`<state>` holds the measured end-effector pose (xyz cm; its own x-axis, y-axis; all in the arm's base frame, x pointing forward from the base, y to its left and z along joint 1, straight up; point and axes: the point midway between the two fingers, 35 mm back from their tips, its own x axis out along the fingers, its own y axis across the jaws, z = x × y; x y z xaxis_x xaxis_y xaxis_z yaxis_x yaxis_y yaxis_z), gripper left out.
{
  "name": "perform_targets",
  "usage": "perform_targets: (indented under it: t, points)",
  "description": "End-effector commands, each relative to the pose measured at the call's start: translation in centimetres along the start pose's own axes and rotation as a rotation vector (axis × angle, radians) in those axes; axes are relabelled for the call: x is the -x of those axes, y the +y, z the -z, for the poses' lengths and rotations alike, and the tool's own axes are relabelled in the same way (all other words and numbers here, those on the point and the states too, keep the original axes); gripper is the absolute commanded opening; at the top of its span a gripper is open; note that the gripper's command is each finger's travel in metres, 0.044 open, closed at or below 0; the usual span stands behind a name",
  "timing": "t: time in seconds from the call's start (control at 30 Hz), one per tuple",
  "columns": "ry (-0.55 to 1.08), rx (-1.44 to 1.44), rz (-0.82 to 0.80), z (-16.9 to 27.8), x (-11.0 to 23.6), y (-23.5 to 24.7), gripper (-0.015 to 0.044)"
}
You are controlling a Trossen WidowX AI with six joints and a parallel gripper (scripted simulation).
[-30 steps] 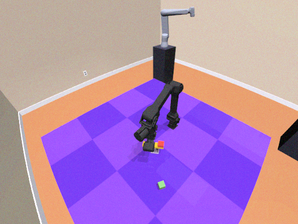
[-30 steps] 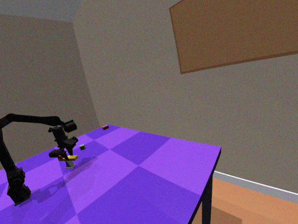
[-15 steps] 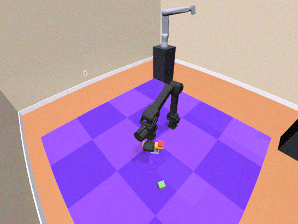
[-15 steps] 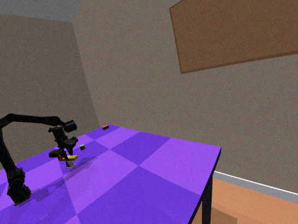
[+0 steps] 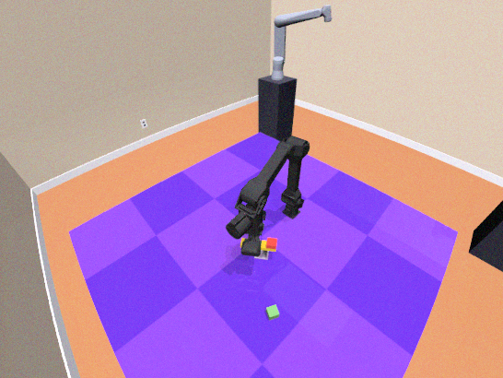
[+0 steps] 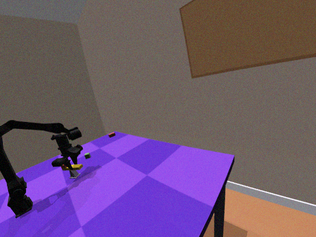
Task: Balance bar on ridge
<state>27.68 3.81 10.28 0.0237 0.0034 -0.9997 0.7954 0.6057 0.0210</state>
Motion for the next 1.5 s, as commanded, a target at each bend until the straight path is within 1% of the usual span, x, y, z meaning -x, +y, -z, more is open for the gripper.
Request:
perform_targets:
  t: [0.0, 0.37, 0.4, 0.77, 1.07, 1.1, 1.2, 1.23, 1.47]
  points:
    - [0.0, 0.0, 0.0, 0.0, 0.0, 0.0, 0.0171]
    - [0.0, 0.0, 0.0, 0.0, 0.0, 0.0, 0.0173]
    - [0.0, 0.0, 0.0, 0.0, 0.0, 0.0, 0.0185]
    - [0.0, 0.0, 0.0, 0.0, 0.0, 0.0, 0.0185]
    - [0.0, 0.0, 0.0, 0.0, 0.0, 0.0, 0.0421]
    - [0.0, 0.0, 0.0, 0.0, 0.0, 0.0, 0.044]
    - [0.0, 0.0, 0.0, 0.0, 0.2, 0.0, 0.044]
    - [0.0, 0.0, 0.0, -0.1, 0.8, 0.1, 0.044]
    - [0.0, 0.0, 0.0, -0.1, 9.2, 0.1, 0.044]
